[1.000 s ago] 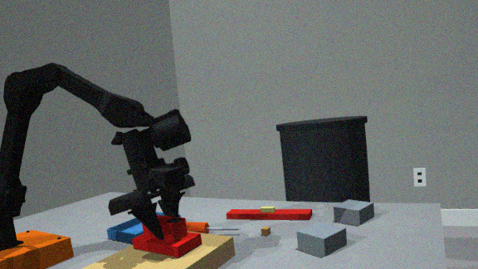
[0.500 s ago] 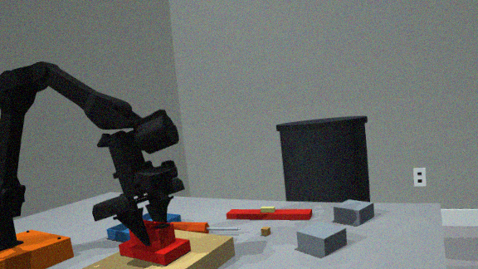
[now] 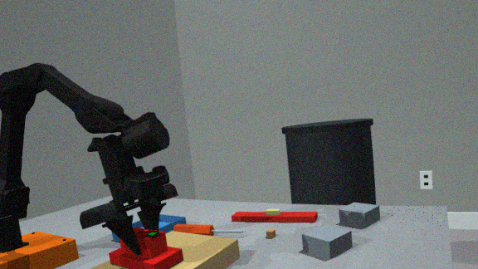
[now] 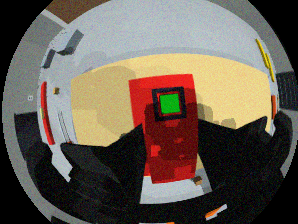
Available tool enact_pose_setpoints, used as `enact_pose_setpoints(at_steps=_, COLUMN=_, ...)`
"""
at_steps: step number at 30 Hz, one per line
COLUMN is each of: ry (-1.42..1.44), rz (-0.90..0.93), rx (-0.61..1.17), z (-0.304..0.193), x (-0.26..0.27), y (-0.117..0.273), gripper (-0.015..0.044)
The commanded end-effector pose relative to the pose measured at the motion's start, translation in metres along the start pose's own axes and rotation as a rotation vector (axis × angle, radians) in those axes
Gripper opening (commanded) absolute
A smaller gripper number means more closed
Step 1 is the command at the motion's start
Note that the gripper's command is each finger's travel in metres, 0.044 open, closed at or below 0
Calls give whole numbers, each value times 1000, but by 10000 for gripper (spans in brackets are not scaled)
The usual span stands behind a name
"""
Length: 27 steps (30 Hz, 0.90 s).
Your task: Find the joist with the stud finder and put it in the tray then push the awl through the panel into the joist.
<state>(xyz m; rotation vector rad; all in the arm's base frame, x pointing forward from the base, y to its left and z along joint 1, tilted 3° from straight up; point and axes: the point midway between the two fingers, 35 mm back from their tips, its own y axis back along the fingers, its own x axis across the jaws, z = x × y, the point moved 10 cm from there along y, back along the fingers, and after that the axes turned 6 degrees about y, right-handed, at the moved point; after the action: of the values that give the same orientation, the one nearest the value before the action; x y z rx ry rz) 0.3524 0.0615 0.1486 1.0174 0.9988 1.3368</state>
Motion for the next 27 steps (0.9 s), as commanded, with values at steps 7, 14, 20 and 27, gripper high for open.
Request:
enact_pose_setpoints(at_steps=7, ry=-2, rz=-6, rx=3, z=-4, x=-25, y=-1, gripper=0)
enact_pose_setpoints(at_steps=14, ry=-1, rz=-7, rx=3, z=-5, x=-41, y=-1, gripper=0)
enact_pose_setpoints(at_steps=20, ry=-1, rz=-8, rx=4, z=-7, x=-55, y=-1, gripper=0)
enact_pose_setpoints(at_steps=27, ry=-1, rz=-10, rx=4, z=-9, x=-71, y=-1, gripper=0)
